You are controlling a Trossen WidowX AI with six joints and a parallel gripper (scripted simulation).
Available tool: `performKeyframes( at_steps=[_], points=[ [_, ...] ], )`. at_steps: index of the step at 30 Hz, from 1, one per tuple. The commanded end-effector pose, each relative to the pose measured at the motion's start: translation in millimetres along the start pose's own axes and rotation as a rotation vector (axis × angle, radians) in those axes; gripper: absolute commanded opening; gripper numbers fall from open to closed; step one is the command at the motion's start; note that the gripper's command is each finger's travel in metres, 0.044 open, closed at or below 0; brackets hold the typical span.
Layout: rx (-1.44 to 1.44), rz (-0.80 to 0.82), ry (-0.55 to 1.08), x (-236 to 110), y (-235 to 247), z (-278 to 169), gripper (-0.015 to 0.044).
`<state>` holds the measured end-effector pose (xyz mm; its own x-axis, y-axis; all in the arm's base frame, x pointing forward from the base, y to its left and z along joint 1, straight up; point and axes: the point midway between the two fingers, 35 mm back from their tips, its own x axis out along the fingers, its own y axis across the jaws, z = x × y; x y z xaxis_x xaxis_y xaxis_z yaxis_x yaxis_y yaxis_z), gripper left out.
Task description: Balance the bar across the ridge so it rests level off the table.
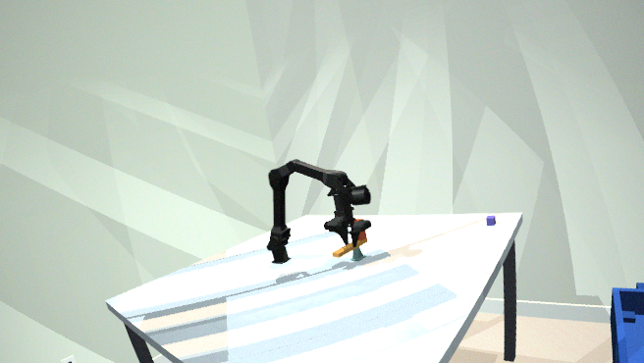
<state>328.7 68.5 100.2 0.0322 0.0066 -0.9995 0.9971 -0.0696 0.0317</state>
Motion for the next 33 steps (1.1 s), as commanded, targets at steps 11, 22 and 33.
performKeyframes(
  at_steps=[11, 22, 33],
  points=[
    [0.0, -0.006, -0.002, 0.3, -1.1, 0.5, 0.0],
    [0.0, 0.0, 0.0, -0.1, -0.1, 0.1, 0.0],
    [0.0, 0.0, 0.0, -0.1, -0.1, 0.1, 0.0]
  ],
)
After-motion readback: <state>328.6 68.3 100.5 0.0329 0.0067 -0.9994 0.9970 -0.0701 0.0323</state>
